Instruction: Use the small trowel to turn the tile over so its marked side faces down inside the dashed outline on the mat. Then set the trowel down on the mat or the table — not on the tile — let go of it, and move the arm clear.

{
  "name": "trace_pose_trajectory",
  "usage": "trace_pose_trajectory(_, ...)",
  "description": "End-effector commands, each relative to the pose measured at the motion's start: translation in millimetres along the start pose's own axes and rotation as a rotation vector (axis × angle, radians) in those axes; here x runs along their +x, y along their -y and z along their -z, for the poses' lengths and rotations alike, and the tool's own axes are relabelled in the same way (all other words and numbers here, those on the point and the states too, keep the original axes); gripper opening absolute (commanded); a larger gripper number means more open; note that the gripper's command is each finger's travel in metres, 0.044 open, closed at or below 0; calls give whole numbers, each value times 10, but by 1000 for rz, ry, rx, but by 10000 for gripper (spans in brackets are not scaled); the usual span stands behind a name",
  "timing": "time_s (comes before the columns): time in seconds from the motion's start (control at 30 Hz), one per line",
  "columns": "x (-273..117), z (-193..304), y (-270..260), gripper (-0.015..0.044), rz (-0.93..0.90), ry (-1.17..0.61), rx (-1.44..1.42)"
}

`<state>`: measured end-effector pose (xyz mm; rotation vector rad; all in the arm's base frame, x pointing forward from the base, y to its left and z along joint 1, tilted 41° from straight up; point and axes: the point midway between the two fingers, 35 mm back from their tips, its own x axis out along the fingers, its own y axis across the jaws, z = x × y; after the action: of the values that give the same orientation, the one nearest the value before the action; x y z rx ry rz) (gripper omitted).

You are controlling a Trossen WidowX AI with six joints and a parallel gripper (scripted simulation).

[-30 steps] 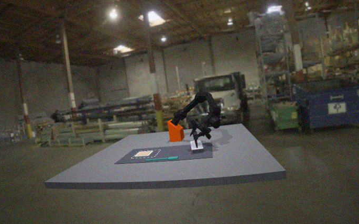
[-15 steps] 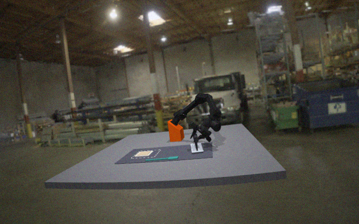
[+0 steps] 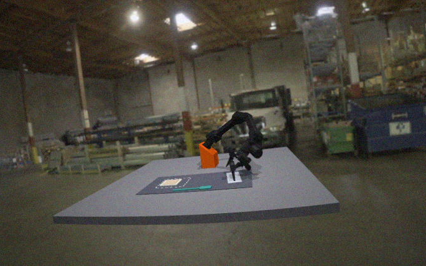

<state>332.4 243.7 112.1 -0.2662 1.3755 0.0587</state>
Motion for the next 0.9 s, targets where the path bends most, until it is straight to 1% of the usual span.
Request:
trace_pose_trajectory(0.0, -3, -21, -3, 157, 1, 8, 3)
trace_pose_trajectory(0.17, -3, -21, -3, 289, 1, 8, 3)
trace_pose_trajectory(0.2, -3, -21, -3, 300, 1, 8, 3)
trace_pose_trajectory(0.53, -36, -23, -5, 300, 1, 8, 3)
trace_pose_trajectory(0.87, -526, -17, -7, 300, -1, 5, 2)
